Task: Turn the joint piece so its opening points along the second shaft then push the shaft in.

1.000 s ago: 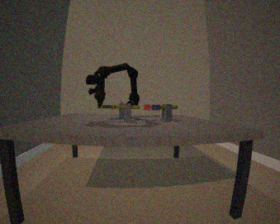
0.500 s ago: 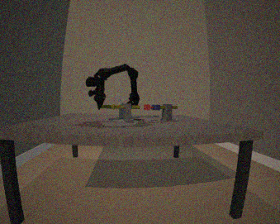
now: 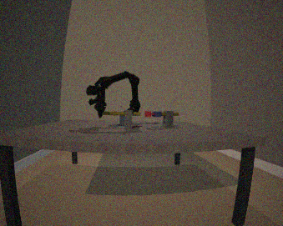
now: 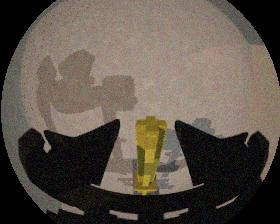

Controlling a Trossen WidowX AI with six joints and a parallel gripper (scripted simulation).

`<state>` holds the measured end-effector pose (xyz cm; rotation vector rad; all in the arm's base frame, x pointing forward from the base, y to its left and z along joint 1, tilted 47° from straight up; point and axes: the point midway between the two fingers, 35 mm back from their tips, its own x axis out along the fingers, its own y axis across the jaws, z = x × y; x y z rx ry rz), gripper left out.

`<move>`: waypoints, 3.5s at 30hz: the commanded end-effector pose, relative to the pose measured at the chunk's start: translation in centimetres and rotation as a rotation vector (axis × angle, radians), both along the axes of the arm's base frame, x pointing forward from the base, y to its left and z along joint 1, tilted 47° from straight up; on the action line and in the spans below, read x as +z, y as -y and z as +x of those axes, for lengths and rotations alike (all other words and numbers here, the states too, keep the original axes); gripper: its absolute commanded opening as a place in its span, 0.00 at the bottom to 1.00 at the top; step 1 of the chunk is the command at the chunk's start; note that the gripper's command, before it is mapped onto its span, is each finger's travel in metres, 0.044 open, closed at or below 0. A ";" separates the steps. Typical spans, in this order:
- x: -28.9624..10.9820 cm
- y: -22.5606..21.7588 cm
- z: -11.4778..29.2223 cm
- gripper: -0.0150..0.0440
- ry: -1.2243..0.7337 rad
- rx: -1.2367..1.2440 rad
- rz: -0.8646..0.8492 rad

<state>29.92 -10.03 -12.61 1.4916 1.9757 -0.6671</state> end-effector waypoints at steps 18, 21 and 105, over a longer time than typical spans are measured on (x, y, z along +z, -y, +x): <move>-0.1 -0.3 -0.2 0.43 -0.008 -0.004 0.005; -0.1 -0.3 -0.2 0.40 -0.008 -0.004 0.005; 4.9 -4.9 -1.1 0.25 0.078 -0.092 0.015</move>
